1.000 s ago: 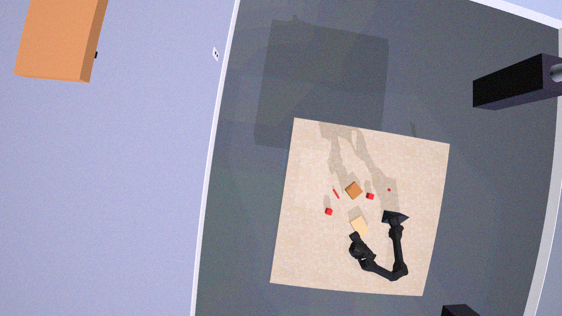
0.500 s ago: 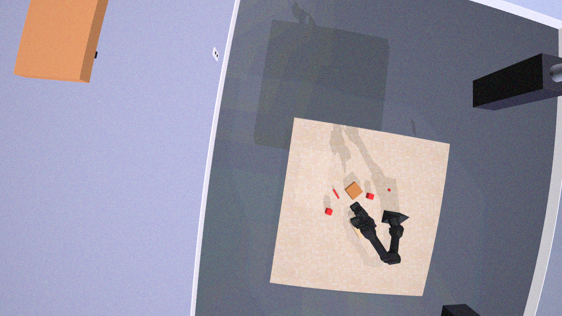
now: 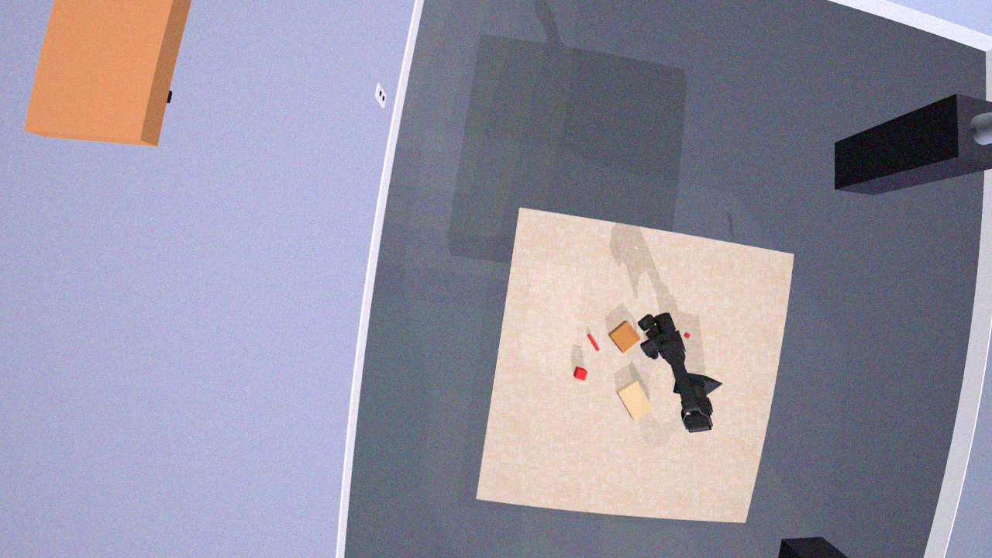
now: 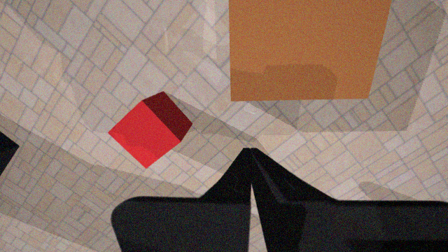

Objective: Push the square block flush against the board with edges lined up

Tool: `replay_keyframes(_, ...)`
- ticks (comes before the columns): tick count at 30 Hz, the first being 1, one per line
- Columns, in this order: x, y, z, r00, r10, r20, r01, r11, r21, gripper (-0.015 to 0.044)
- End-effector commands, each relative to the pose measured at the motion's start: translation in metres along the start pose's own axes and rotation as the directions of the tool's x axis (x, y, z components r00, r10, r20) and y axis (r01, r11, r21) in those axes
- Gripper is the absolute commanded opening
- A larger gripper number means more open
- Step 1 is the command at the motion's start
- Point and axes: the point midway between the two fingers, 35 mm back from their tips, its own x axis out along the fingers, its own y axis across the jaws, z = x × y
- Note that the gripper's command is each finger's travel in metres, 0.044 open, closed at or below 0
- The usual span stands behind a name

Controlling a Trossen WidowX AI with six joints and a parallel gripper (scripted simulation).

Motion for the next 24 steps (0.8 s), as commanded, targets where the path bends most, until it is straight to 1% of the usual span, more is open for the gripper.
replay_keyframes(1, 0.003, -0.001, -0.001, 1.000, -0.005, -0.006, 0.005, 1.000, -0.019, 0.0000)
replay_keyframes(2, 0.012, -0.002, -0.001, 1.000, -0.005, -0.006, 0.005, 1.000, -0.019, 0.0000)
replay_keyframes(4, 0.043, -0.002, 0.000, 1.000, -0.004, -0.005, 0.004, 1.000, -0.020, 0.0000)
replay_keyframes(6, 0.055, -0.001, 0.000, 1.000, -0.004, -0.004, 0.004, 1.000, -0.020, 0.0000)
replay_keyframes(24, 0.055, -0.002, 0.011, 1.000, -0.005, -0.005, 0.005, 1.000, -0.020, 0.0000)
